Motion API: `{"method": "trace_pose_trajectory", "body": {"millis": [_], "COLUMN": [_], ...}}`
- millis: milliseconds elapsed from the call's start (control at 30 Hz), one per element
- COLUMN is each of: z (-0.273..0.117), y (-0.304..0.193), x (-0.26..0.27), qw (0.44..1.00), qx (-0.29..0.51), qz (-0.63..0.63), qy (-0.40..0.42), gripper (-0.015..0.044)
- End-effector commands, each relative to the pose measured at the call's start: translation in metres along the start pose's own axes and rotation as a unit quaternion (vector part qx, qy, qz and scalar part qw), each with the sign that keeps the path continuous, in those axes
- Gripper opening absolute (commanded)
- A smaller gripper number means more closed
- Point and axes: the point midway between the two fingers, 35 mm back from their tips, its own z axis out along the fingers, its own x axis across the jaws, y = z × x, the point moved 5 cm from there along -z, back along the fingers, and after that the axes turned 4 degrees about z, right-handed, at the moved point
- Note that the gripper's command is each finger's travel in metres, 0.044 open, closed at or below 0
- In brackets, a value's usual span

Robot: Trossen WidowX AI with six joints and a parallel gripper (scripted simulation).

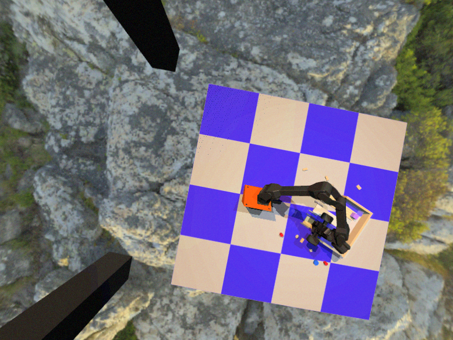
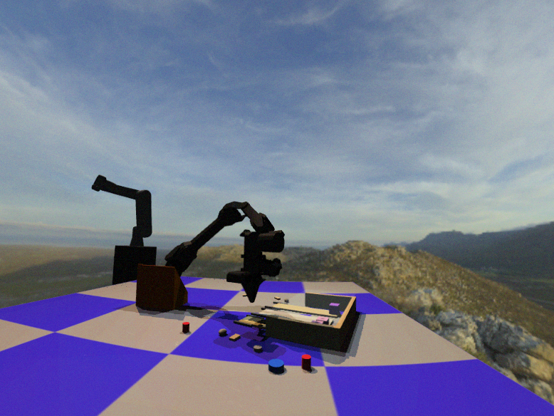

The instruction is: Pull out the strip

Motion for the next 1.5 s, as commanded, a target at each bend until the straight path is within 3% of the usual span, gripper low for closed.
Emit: {"method": "trace_pose_trajectory", "body": {"millis": [0, 967, 1467], "z": [0.009, 0.055, 0.056], "y": [-0.001, -0.005, -0.005], "x": [0.000, 0.002, 0.002], "qw": [1.000, 1.000, 1.000], "qx": [0.002, 0.003, 0.003], "qz": [0.004, 0.004, 0.004], "qy": [0.002, 0.004, 0.004], "gripper": [0.0000, 0.0000, 0.0000]}}
